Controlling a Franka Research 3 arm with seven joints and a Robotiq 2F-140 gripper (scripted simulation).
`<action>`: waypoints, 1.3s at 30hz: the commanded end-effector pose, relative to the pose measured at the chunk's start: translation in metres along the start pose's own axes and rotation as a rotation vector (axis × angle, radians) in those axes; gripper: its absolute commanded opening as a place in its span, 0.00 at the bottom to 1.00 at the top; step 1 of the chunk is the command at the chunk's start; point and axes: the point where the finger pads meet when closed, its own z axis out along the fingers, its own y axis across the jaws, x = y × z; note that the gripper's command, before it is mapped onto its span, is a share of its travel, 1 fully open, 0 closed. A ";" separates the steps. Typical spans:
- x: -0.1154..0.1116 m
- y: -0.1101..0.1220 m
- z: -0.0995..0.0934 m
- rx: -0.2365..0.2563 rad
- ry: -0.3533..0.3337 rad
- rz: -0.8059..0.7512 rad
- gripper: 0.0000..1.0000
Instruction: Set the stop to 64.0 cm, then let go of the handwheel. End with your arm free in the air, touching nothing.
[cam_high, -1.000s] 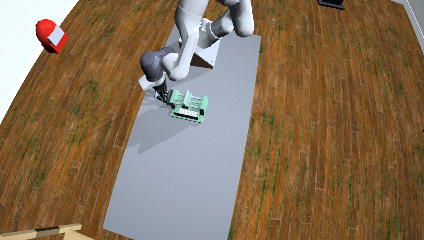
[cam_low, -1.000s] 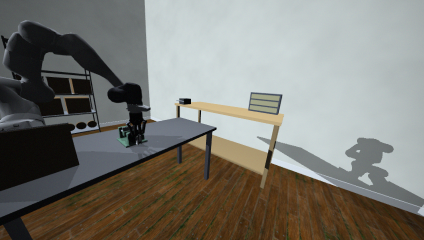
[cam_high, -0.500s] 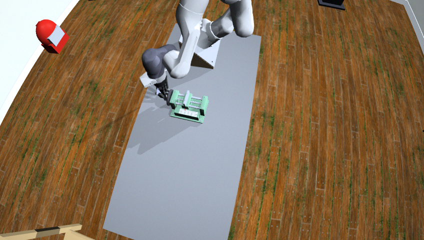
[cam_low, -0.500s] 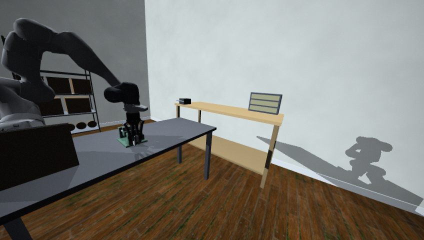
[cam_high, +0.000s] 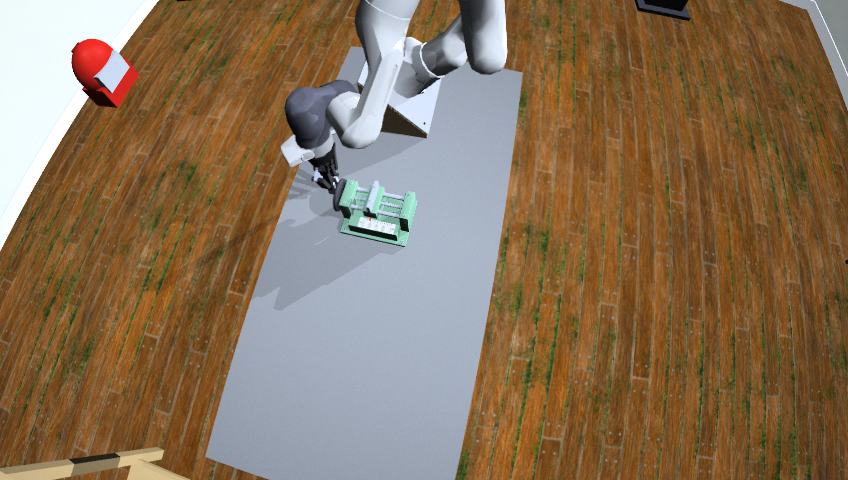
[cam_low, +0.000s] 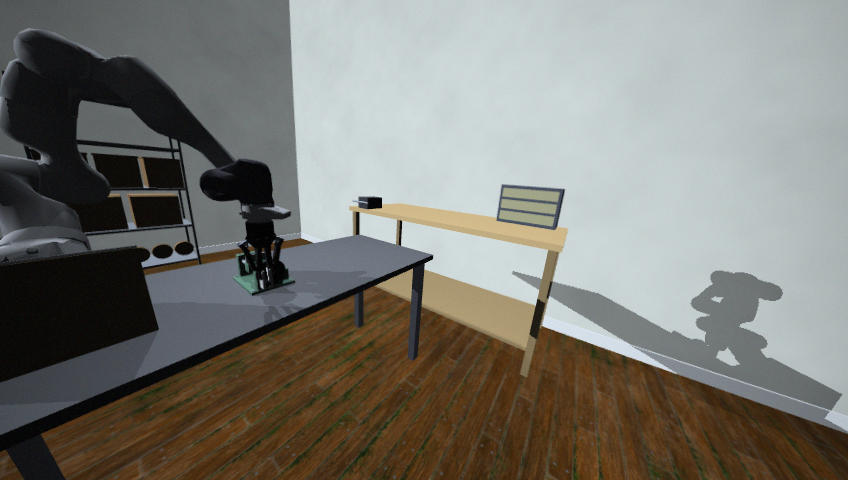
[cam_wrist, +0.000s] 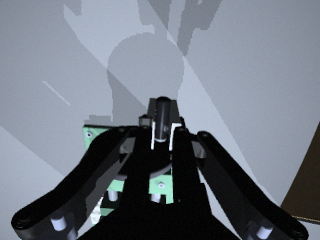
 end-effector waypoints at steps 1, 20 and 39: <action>0.001 0.004 -0.008 -0.002 0.000 -0.007 0.04; 0.001 -0.010 -0.049 -0.002 0.000 -0.007 0.04; 0.001 -0.043 -0.052 -0.002 0.000 -0.007 0.04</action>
